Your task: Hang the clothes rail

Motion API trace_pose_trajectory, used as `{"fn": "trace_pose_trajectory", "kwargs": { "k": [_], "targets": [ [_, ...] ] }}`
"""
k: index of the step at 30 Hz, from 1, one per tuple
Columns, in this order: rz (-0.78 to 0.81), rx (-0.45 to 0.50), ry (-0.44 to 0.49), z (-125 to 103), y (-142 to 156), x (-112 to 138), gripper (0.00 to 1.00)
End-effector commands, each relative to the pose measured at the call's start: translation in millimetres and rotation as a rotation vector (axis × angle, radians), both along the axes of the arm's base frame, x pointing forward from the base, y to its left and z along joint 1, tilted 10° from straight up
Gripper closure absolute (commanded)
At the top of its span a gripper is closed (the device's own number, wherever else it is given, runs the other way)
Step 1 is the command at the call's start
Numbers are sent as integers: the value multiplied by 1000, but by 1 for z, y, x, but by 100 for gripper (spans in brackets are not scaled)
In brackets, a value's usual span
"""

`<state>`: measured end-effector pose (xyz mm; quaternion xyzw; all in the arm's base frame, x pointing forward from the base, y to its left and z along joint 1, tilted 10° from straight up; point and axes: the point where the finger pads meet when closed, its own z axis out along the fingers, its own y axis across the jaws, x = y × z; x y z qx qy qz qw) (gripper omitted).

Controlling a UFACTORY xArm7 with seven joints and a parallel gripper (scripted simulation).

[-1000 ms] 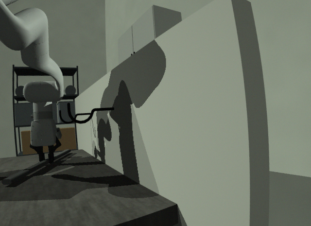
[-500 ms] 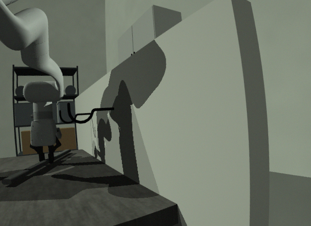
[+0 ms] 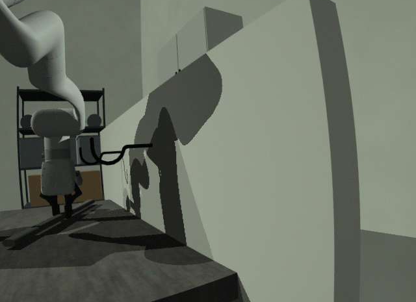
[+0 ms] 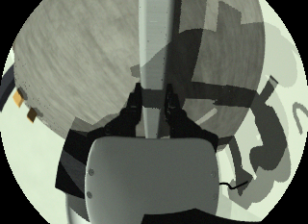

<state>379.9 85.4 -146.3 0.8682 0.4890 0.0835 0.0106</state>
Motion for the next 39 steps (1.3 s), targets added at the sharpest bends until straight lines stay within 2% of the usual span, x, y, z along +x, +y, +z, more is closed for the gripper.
{"fn": "trace_pose_trajectory", "kwargs": {
  "k": [1,39],
  "targets": [
    [1,1,-2,1,0,1,100],
    [1,1,-3,18,-1,-2,100]
  ]
}}
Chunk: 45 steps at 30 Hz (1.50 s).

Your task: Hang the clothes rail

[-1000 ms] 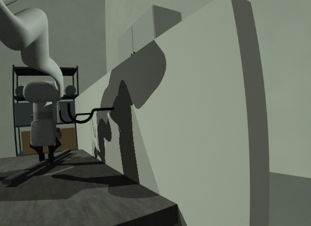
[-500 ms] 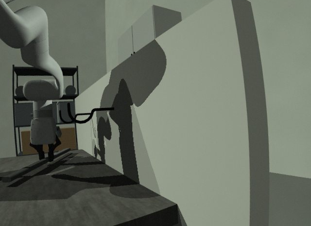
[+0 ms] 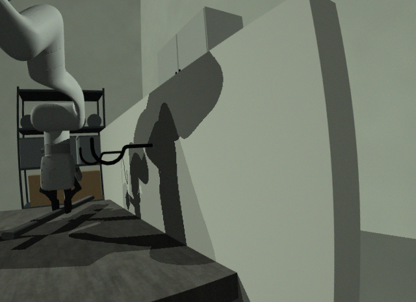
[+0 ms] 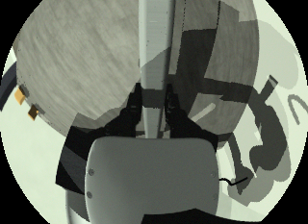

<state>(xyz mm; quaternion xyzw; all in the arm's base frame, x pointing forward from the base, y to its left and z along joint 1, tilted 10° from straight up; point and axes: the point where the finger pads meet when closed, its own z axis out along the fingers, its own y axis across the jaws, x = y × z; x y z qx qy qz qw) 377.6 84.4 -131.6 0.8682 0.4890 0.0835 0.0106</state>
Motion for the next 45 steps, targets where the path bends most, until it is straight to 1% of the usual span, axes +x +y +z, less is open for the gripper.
{"fn": "trace_pose_trajectory", "kwargs": {
  "k": [1,45],
  "targets": [
    [1,1,-3,4,0,0,100],
    [1,1,-3,28,-1,-3,100]
  ]
}}
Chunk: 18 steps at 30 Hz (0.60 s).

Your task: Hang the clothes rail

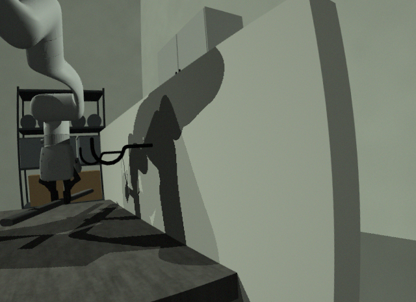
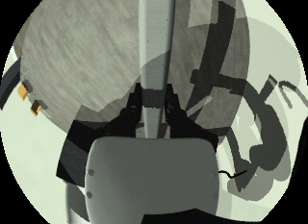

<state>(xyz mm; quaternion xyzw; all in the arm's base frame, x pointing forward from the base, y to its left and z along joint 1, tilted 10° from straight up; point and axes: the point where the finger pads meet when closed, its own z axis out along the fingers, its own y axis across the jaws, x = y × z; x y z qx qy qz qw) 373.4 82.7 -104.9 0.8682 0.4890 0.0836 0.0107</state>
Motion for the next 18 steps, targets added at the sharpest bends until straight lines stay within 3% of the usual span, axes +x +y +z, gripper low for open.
{"fn": "trace_pose_trajectory", "kwargs": {
  "k": [1,18],
  "targets": [
    [1,1,-2,2,0,1,100],
    [1,1,-2,12,0,-1,100]
  ]
}}
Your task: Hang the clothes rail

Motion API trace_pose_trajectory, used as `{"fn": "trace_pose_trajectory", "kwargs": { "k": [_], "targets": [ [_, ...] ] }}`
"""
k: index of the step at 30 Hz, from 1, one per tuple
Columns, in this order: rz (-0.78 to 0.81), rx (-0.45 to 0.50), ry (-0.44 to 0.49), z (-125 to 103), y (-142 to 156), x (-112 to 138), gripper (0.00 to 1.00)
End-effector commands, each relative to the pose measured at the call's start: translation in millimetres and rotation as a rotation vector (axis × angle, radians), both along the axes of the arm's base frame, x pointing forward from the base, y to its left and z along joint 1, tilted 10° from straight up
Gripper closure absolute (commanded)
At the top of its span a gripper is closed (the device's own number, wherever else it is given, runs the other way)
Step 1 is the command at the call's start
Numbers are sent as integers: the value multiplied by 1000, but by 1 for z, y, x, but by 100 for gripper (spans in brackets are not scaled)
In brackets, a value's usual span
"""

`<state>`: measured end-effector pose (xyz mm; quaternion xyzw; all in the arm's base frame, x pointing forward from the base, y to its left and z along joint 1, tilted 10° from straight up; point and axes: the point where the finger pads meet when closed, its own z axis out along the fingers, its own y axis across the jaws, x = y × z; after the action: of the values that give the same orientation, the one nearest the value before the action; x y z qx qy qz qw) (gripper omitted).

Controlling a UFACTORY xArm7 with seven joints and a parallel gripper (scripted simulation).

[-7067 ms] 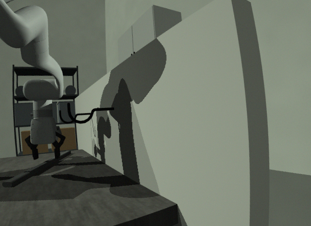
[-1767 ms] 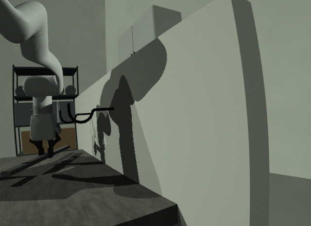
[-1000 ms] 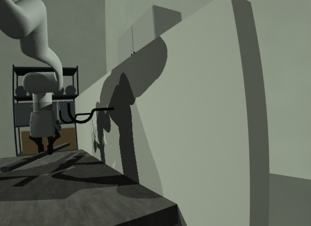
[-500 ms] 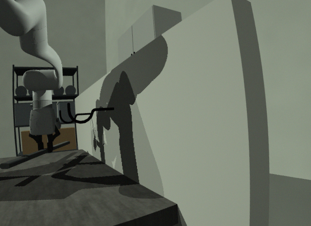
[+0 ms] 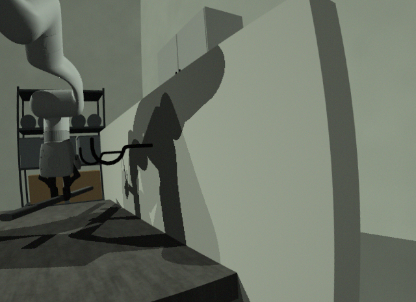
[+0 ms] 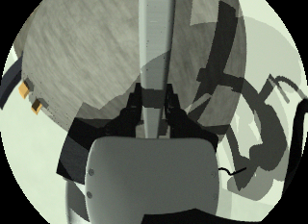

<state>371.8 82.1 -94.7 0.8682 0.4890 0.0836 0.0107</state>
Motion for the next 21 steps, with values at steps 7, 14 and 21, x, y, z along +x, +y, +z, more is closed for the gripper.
{"fn": "trace_pose_trajectory", "kwargs": {
  "k": [7,14,21],
  "targets": [
    [1,1,-2,7,0,0,100],
    [1,1,-2,9,0,0,100],
    [1,1,-2,9,0,0,100]
  ]
}}
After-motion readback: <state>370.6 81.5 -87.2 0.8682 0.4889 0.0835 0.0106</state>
